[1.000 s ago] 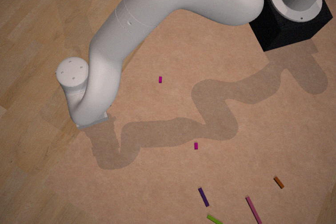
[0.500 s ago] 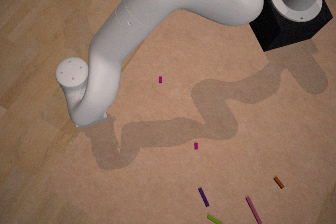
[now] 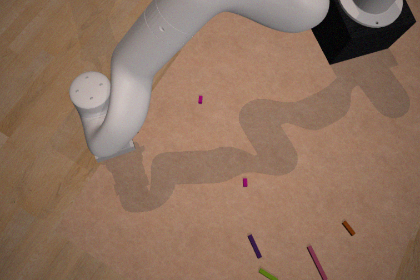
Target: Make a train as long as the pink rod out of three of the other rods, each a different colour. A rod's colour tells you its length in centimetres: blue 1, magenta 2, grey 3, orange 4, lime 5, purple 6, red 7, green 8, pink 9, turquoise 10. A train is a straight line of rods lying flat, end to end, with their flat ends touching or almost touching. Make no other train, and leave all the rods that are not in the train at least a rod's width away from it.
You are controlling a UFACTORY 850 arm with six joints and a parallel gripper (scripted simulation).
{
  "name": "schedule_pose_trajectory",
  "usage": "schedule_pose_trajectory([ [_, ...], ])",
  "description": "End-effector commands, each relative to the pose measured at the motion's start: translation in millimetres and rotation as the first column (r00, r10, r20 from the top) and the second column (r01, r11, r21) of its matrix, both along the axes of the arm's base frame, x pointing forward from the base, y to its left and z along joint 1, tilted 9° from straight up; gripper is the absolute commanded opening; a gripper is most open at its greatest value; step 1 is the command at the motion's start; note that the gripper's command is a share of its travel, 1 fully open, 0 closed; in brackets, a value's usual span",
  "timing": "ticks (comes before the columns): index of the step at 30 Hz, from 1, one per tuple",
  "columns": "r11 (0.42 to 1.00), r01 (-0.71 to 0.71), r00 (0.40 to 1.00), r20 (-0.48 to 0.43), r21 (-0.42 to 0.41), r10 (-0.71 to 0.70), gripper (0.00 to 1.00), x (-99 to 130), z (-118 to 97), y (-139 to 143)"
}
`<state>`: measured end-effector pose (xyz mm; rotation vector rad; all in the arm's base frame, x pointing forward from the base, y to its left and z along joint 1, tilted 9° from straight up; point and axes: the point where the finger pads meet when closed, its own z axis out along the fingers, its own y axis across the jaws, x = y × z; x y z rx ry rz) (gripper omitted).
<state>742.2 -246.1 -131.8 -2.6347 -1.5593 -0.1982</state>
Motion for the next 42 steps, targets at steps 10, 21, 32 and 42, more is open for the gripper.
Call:
schedule_pose_trajectory([
  [10, 1.000, 0.000, 1.000, 0.002, -0.001, 0.000, 0.24, 1.1, 1.5, -0.6],
  [21, 1.000, 0.000, 1.000, 0.002, -0.001, 0.000, 0.24, 1.1, 1.5, -0.6],
  [32, 1.000, 0.000, 1.000, 0.002, -0.001, 0.000, 0.24, 1.5, -3.1, 0.0],
  [42, 1.000, 0.000, 1.000, 0.002, -0.001, 0.000, 0.24, 2.0, -9.6, 0.8],
])
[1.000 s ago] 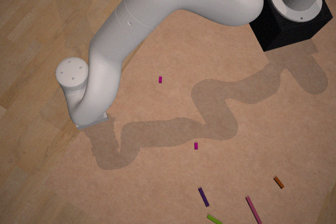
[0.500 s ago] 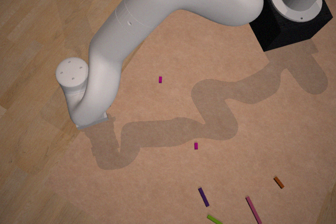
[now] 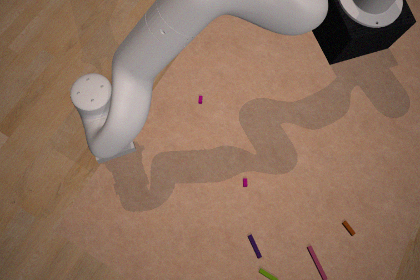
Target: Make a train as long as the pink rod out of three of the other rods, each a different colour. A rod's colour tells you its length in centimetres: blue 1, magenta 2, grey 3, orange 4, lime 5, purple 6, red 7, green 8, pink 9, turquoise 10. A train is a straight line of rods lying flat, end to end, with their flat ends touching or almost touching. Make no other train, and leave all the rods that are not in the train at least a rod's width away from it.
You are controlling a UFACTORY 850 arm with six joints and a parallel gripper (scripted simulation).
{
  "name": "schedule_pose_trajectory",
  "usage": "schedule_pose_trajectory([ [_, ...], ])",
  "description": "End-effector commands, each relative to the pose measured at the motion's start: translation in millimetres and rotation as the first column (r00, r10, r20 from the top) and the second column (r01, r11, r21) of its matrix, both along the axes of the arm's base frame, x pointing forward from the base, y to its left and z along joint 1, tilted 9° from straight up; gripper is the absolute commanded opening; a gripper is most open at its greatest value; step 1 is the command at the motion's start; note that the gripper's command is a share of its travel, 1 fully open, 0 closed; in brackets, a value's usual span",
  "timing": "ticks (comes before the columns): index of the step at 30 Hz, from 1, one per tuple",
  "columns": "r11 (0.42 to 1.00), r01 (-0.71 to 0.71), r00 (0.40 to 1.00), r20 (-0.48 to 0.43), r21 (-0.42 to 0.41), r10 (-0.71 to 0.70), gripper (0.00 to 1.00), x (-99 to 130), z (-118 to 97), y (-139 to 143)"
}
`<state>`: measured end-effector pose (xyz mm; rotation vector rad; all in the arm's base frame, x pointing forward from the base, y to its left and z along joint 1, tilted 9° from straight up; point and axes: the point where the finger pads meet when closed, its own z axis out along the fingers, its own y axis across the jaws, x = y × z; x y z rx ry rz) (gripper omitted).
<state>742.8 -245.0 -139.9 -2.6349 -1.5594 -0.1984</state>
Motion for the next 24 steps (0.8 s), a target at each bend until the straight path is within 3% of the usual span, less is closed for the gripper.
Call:
schedule_pose_trajectory([
  [1, 1.000, 0.000, 1.000, 0.002, -0.001, 0.000, 0.24, 1.5, -2.2, -0.1],
  [24, 1.000, 0.000, 1.000, 0.002, -0.001, 0.000, 0.24, 1.6, -4.3, 0.1],
])
